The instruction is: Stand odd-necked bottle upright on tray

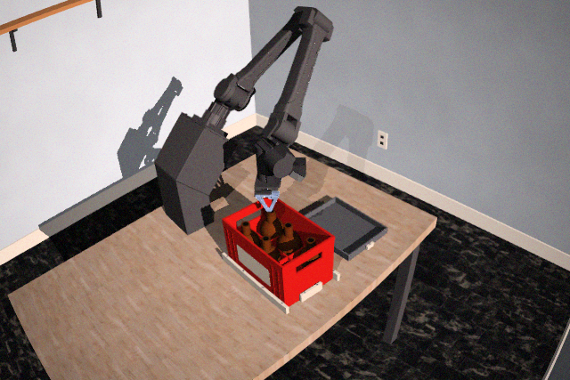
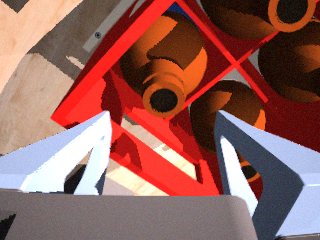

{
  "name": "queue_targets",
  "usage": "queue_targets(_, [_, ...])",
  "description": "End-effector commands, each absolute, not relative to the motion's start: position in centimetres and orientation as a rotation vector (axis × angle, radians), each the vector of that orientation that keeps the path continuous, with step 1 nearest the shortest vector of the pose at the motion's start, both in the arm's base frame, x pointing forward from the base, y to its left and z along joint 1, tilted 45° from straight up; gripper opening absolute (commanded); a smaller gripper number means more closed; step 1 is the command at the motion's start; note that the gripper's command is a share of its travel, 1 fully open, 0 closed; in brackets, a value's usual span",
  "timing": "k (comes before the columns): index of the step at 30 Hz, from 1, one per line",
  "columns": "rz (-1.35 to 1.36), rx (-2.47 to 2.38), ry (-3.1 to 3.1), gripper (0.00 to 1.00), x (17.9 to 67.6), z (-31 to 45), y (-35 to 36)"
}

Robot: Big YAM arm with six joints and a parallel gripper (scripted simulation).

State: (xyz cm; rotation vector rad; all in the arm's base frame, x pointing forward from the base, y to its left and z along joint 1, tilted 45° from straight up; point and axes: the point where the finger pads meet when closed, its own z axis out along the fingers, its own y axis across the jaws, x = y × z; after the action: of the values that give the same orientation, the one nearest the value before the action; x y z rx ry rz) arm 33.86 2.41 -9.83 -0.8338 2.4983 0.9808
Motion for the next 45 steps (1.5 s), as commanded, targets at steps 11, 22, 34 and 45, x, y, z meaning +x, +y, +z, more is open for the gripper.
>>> queue_targets(11, [0.967,-0.822,2.491,0.61,34.41,-10.43,1.65])
queue_targets(22, [0.961,-0.824,2.487,0.61,34.81,-10.37,1.54])
queue_targets(34, [0.957,-0.826,2.484,0.61,35.1,-10.32,1.46])
queue_targets(45, [0.957,-0.826,2.484,0.61,35.1,-10.32,1.46])
